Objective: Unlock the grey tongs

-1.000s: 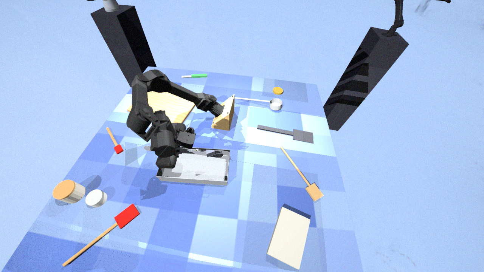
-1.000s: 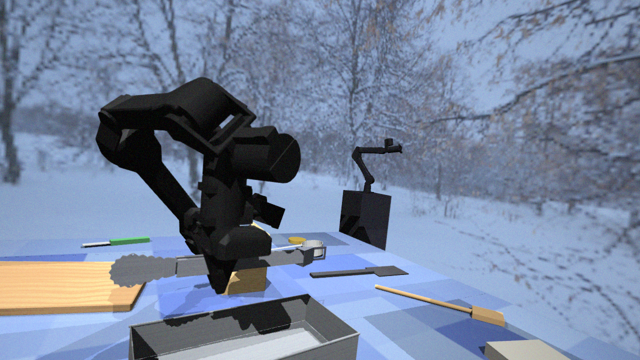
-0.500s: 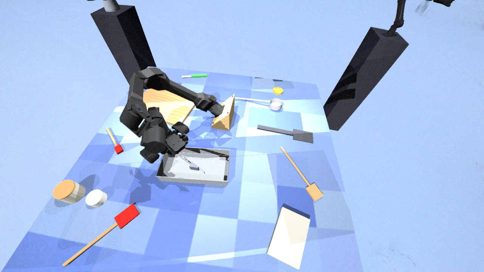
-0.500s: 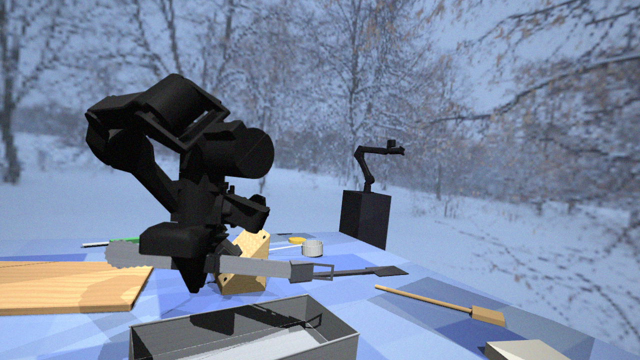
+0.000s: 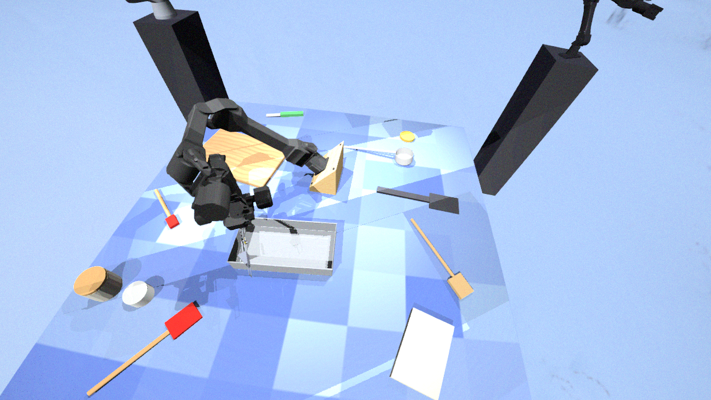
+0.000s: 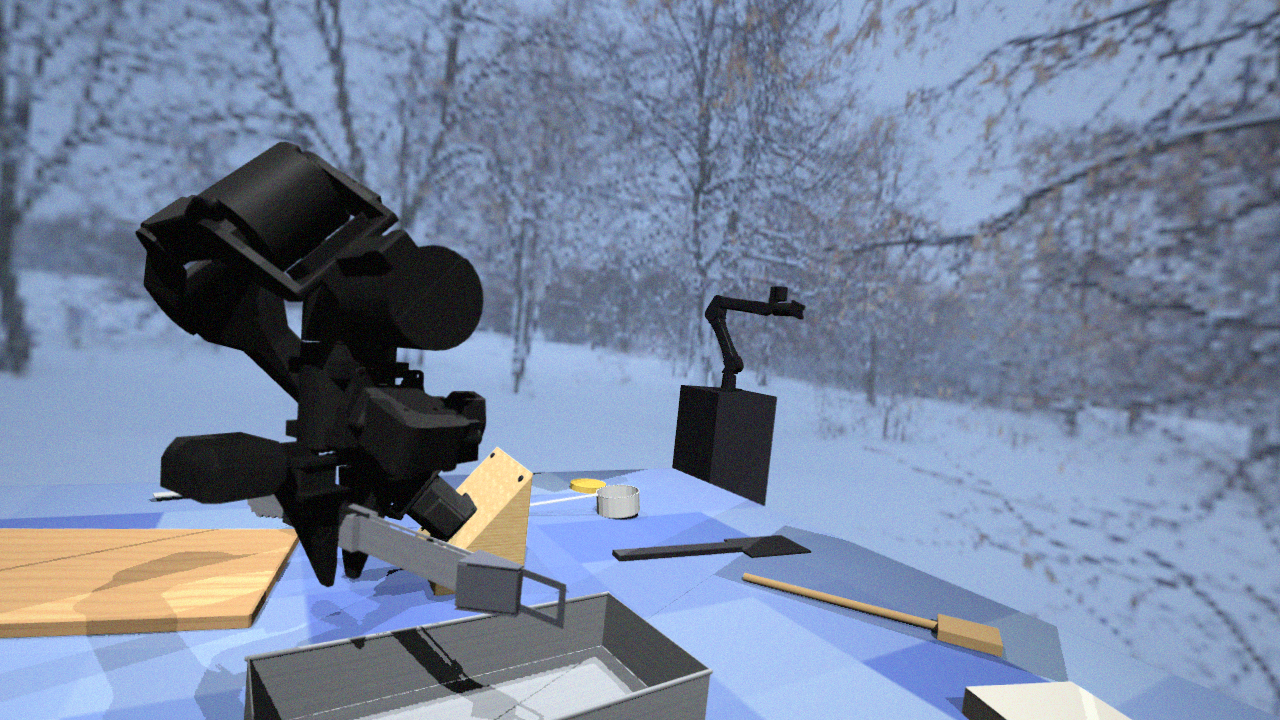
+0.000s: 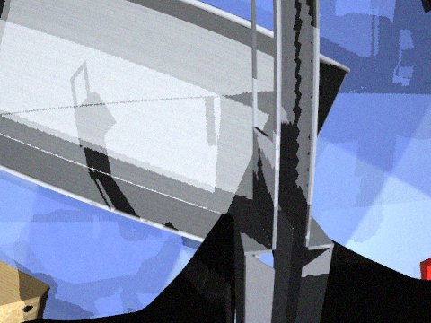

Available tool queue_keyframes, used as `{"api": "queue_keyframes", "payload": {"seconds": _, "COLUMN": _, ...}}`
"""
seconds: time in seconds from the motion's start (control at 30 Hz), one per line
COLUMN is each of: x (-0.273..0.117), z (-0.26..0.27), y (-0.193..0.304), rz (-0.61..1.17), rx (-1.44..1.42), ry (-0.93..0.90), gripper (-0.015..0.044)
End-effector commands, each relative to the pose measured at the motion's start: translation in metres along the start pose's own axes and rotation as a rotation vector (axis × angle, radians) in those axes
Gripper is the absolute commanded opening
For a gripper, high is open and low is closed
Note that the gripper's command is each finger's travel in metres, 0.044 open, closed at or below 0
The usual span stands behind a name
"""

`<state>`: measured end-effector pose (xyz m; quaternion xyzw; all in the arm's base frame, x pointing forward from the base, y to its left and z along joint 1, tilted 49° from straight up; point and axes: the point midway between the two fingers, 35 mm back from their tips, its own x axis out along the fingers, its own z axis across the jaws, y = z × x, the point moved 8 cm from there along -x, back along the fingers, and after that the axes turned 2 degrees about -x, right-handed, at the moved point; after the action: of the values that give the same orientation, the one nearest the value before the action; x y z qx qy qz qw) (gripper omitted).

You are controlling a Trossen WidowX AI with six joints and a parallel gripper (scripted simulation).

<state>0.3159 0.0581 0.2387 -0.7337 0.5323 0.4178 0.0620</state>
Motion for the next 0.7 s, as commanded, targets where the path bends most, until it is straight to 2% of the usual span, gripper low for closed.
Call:
{"api": "queue_keyframes", "payload": {"seconds": 0.0, "x": -0.002, "z": -0.004, "y": 0.008, "rz": -0.008, "rx": 0.167, "ry": 0.008, "gripper": -0.0150}}
{"api": "queue_keyframes", "payload": {"seconds": 0.67, "x": -0.004, "z": -0.021, "y": 0.040, "rz": -0.026, "rx": 0.949, "ry": 0.007, "gripper": -0.0150}}
